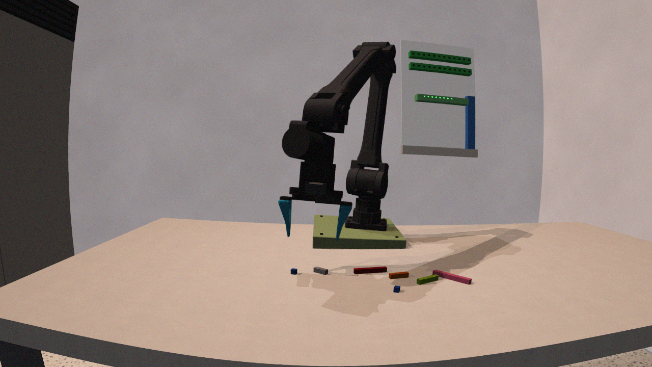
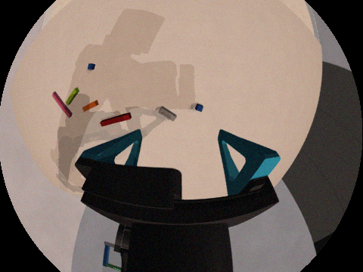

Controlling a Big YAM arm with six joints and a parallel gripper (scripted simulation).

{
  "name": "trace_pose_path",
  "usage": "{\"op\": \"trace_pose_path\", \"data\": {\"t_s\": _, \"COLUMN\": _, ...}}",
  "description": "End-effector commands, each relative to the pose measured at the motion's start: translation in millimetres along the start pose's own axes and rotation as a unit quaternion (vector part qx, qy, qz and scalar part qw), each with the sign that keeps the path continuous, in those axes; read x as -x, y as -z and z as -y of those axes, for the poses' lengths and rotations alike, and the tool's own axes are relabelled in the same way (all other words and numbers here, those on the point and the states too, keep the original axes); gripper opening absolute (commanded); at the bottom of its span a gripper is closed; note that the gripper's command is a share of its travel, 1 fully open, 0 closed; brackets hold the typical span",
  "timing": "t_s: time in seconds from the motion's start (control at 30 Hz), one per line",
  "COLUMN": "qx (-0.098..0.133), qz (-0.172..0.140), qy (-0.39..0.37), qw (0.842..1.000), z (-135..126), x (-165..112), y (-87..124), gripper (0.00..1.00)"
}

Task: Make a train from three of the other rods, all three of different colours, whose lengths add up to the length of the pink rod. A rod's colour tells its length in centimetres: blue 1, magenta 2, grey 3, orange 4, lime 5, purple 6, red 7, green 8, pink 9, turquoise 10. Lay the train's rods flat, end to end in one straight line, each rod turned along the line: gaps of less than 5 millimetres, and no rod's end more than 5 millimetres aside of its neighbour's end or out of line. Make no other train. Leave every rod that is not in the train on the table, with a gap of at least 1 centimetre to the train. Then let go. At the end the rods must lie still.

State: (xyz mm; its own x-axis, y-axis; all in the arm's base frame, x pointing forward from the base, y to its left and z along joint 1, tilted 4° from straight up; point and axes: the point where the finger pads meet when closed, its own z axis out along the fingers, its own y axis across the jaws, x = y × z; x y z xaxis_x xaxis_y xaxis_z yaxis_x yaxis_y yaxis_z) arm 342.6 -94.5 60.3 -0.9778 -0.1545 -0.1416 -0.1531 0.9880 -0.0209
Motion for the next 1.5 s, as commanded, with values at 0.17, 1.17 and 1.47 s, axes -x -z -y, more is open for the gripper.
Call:
{"op": "trace_pose_path", "data": {"t_s": 0.17, "qx": 0.017, "qz": -0.022, "qy": 0.008, "qw": 1.0, "z": 38, "x": -12, "y": 14, "gripper": 1.0}}
{"op": "trace_pose_path", "data": {"t_s": 1.17, "qx": 0.01, "qz": -0.012, "qy": 0.011, "qw": 1.0, "z": 39, "x": -9, "y": 18, "gripper": 1.0}}
{"op": "trace_pose_path", "data": {"t_s": 1.47, "qx": 0.01, "qz": -0.012, "qy": 0.011, "qw": 1.0, "z": 39, "x": -9, "y": 18, "gripper": 1.0}}
